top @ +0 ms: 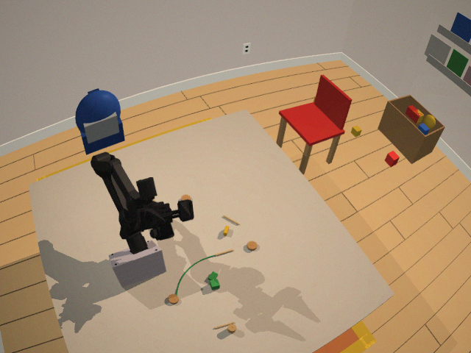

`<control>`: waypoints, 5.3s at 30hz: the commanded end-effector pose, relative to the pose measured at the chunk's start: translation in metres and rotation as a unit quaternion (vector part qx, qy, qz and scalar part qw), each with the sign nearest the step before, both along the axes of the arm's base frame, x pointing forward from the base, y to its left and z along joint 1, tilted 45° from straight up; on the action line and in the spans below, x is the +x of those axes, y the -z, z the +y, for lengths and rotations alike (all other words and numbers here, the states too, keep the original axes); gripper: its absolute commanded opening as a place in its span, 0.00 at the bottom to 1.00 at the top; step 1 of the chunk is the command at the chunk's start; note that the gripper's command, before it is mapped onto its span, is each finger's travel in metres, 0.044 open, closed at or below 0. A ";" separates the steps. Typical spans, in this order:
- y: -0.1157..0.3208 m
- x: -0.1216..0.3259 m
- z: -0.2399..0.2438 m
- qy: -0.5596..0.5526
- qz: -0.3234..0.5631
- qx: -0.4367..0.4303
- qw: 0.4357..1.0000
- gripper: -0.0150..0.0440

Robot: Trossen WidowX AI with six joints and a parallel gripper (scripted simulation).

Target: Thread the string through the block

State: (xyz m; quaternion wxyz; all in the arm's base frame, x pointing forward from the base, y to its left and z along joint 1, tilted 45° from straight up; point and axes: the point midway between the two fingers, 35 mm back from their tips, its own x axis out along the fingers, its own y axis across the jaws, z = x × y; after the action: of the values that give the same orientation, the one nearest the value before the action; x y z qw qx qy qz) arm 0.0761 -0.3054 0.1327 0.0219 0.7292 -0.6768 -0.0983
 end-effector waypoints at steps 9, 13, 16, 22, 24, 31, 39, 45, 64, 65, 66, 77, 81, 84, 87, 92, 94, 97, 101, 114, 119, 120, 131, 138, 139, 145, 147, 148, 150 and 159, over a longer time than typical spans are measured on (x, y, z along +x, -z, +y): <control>0.042 0.030 -0.019 -0.113 0.294 0.075 0.946 1.00; 0.075 0.050 -0.026 -0.220 0.476 0.103 0.845 1.00; 0.100 0.063 -0.027 -0.307 0.586 0.105 0.742 1.00; 0.149 0.085 -0.019 -0.479 0.727 0.058 0.489 1.00; 0.164 0.092 -0.014 -0.531 0.748 0.027 0.397 1.00; 0.204 0.106 0.007 -0.651 0.739 -0.092 0.148 1.00; 0.235 0.116 0.033 -0.712 0.653 -0.251 -0.068 1.00; 0.254 0.121 0.056 -0.715 0.551 -0.385 -0.193 1.00; 0.282 0.129 0.120 -0.475 0.198 -0.782 -0.352 1.00; 0.282 0.130 0.122 -0.459 0.188 -0.793 -0.352 1.00; 0.282 0.130 0.123 -0.453 0.183 -0.798 -0.352 1.00; 0.282 0.130 0.123 -0.452 0.183 -0.799 -0.352 1.00; 0.282 0.130 0.123 -0.452 0.183 -0.799 -0.352 1.00; 0.282 0.130 0.123 -0.452 0.183 -0.799 -0.352 1.00; 0.282 0.130 0.123 -0.452 0.183 -0.799 -0.352 1.00; 0.282 0.128 0.125 -0.452 0.183 -0.799 -0.352 0.91; 0.282 0.128 0.125 -0.452 0.183 -0.799 -0.352 0.82; 0.282 0.128 0.125 -0.452 0.183 -0.799 -0.352 0.69; 0.282 0.128 0.124 -0.454 0.182 -0.798 -0.353 0.67; 0.282 0.128 0.124 -0.454 0.182 -0.798 -0.353 0.31; 0.282 0.128 0.124 -0.454 0.182 -0.798 -0.353 0.25; 0.282 0.128 0.124 -0.454 0.182 -0.798 -0.353 0.25; 0.282 0.128 0.124 -0.454 0.182 -0.798 -0.353 0.25; 0.282 0.128 0.124 -0.454 0.182 -0.798 -0.353 0.52; 0.282 0.128 0.124 -0.454 0.182 -0.798 -0.353 0.57; 0.281 0.127 0.125 -0.479 0.191 -0.785 -0.344 0.58; 0.278 0.124 0.128 -0.549 0.215 -0.743 -0.316 0.49; 0.277 0.122 0.130 -0.586 0.228 -0.718 -0.300 0.44; 0.274 0.119 0.133 -0.655 0.251 -0.662 -0.265 0.35; 0.260 0.103 0.149 -0.879 0.325 -0.340 -0.083 0.25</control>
State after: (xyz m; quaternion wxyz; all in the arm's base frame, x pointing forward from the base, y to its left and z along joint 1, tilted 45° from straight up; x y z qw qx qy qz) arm 0.1897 -0.1650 -0.1394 -0.6560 -0.3464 -0.6434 -0.1889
